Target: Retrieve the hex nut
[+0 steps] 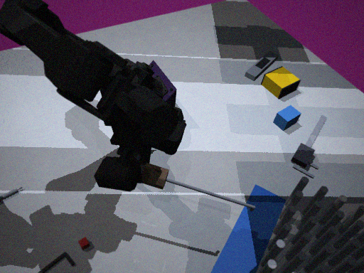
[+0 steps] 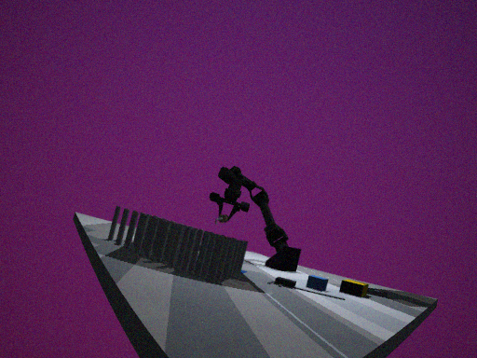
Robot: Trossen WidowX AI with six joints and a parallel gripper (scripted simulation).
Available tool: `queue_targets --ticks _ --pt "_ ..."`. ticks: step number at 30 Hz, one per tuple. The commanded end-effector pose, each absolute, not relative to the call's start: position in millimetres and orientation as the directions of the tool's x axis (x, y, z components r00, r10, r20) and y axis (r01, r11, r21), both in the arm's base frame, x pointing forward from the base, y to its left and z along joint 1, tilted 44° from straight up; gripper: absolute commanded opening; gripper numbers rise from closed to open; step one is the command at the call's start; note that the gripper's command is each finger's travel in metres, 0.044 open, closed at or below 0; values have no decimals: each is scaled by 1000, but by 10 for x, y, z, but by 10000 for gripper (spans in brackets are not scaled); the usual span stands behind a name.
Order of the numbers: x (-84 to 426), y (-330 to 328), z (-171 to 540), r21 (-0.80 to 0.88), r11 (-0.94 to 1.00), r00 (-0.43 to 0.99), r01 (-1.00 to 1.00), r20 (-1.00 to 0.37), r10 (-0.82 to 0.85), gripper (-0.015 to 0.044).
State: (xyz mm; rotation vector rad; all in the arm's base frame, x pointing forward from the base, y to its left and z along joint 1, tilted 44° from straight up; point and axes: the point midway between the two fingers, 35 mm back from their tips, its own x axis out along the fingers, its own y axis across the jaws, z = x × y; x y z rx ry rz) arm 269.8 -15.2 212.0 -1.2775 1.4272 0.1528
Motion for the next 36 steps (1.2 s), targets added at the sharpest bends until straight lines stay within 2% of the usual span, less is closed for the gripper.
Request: queue_targets --ticks 1,19,36 --pt "2703 -17 2042 -586 400 274 -704 -745 -608 0" --pt "2600 562 1713 -773 384 429 -505 -611 -666 0" --pt "2730 288 1308 -760 402 421 -510 -628 -655 0"
